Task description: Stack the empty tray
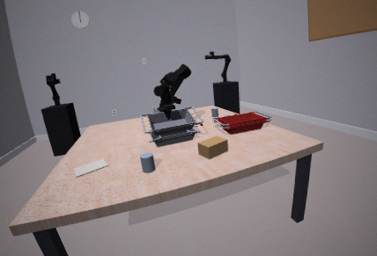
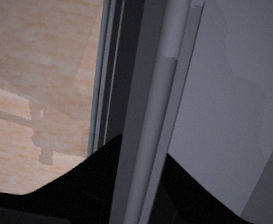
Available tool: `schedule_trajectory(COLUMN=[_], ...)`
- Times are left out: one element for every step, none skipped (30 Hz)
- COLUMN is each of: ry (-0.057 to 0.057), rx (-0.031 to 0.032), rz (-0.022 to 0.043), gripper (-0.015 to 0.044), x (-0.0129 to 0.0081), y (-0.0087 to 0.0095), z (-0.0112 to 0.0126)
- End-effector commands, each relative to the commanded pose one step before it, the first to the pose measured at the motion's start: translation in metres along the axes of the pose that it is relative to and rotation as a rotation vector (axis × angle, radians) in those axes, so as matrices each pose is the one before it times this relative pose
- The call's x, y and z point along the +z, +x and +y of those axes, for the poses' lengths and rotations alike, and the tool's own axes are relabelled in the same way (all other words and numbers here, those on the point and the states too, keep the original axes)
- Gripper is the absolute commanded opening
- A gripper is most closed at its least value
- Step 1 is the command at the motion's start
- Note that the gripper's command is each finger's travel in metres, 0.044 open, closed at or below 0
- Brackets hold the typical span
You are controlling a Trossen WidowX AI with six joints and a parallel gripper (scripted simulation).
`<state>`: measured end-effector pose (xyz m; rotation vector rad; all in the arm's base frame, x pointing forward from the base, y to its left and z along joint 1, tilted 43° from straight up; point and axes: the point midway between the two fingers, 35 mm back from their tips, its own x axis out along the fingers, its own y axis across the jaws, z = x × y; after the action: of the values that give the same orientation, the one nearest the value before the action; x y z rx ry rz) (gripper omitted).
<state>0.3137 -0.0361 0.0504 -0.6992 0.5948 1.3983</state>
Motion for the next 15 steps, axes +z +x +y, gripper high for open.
schedule_trajectory(ry=[0.002,0.0,0.0,0.0,0.0,0.0,0.0,0.0,0.0,0.0,0.0,0.0,0.0,0.0,0.0], rx=[0.01434,0.0,0.00001,0.00001,0.00001,0.00001,0.00001,0.00001,0.00001,0.0,0.0,0.0,0.0,0.0,0.0], rz=[0.00164,-0.00001,-0.00002,-0.00002,-0.00003,-0.00003,-0.00004,-0.00004,-0.00002,-0.00001,0.0,0.0,0.0,0.0,0.0], gripper=[0.0,0.0,0.0,0.0,0.0,0.0,0.0,0.0,0.0,0.0,0.0,0.0,0.0,0.0,0.0], x=[0.00056,-0.00001,-0.00001,-0.00001,-0.00001,-0.00001,-0.00001,-0.00001,0.0,0.0,0.0,0.0,0.0,0.0,0.0], y=[0.00411,0.0004,0.00059,0.00082,0.00087,0.00098,0.00113,0.00108,0.00067,0.00023,0.0,0.0,0.0,0.0,0.0], z=[0.00414,0.00022,0.00033,0.00046,0.0005,0.00056,0.00066,0.00063,0.0004,0.00013,0.0,0.0,0.0,0.0,0.0])
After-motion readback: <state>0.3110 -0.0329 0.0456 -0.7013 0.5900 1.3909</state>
